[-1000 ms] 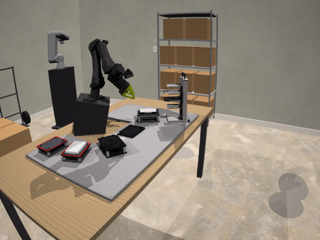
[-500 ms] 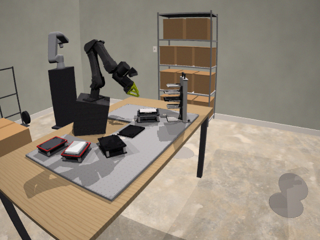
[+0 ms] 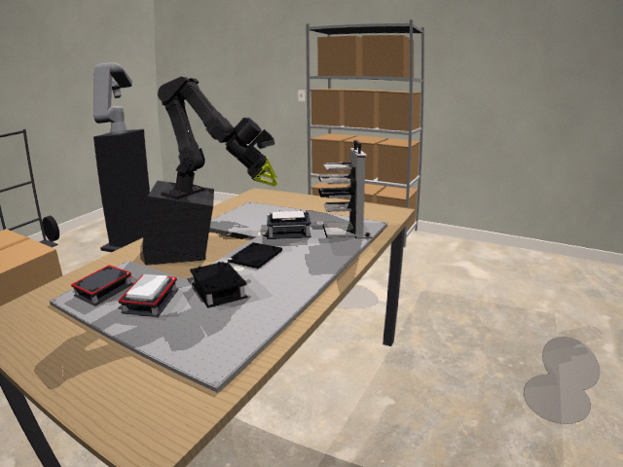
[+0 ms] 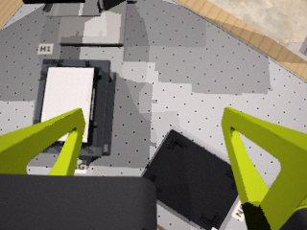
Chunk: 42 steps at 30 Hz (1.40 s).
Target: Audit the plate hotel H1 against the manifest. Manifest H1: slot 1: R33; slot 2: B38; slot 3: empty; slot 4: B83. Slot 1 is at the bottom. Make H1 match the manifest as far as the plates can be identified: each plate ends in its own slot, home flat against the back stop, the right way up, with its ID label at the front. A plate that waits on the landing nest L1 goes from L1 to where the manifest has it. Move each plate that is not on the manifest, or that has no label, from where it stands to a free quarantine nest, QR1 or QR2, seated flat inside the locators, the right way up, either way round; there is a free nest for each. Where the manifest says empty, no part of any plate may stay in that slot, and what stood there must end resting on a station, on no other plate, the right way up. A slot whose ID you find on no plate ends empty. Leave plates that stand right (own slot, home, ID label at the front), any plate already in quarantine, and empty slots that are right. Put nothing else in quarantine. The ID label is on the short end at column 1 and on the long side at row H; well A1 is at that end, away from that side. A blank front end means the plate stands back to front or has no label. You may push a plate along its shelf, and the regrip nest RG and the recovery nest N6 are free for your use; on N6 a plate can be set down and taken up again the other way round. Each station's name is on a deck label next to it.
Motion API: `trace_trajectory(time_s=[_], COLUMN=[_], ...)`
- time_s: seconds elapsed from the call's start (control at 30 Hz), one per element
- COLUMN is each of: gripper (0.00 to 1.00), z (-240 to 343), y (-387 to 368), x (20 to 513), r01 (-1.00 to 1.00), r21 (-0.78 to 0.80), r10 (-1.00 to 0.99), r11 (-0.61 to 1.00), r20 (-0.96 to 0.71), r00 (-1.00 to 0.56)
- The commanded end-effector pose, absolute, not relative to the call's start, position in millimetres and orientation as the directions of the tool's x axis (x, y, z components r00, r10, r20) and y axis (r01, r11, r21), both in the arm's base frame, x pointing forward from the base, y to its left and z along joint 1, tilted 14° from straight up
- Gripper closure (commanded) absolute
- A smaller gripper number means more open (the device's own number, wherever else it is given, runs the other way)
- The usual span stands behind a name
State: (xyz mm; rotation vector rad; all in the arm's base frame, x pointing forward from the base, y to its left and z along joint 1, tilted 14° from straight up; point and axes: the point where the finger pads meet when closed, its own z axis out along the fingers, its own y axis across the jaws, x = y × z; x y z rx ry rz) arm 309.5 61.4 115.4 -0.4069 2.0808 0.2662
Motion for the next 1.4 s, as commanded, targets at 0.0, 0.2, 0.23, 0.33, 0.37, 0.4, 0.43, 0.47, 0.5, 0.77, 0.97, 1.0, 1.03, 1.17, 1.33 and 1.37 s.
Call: trace_trajectory(time_s=[0.0,0.2,0.23,0.33,0.37,0.4,0.43,0.47,0.5,0.77,0.97,1.0,1.03,1.17,1.33,1.37], gripper=[0.0,0.0,0.0,0.0,0.0,0.0,0.0,0.0,0.0,0.0,0.0,0.0,0.0,0.0,0.0,0.0], z=[129,132,132,129,130,131,131,131,131,132,133,133,133,134,134,134], y=[66,84,84,94,97,101,104,108,111,135,151,155,158,172,185,185], x=[314,318,318,318,318,318,318,318,318,313,309,308,307,304,301,301], r01=[-0.353,-0.352,-0.352,-0.352,-0.352,-0.352,-0.352,-0.352,-0.352,-0.352,-0.352,-0.352,-0.352,-0.352,-0.352,-0.352], r21=[0.019,0.024,0.024,0.028,0.028,0.029,0.029,0.03,0.03,0.033,0.034,0.035,0.035,0.036,0.037,0.037], r10=[-0.154,-0.151,-0.151,-0.151,-0.151,-0.15,-0.15,-0.149,-0.149,-0.149,-0.148,-0.148,-0.148,-0.147,-0.147,-0.147], r11=[0.936,0.936,0.936,0.936,0.936,0.936,0.935,0.935,0.935,0.935,0.935,0.935,0.935,0.935,0.935,0.935], r20=[-0.877,-0.874,-0.874,-0.869,-0.87,-0.87,-0.87,-0.87,-0.869,-0.865,-0.865,-0.865,-0.865,-0.865,-0.865,-0.865], r00=[-0.455,-0.461,-0.461,-0.472,-0.47,-0.47,-0.47,-0.47,-0.471,-0.479,-0.479,-0.48,-0.48,-0.479,-0.481,-0.481])
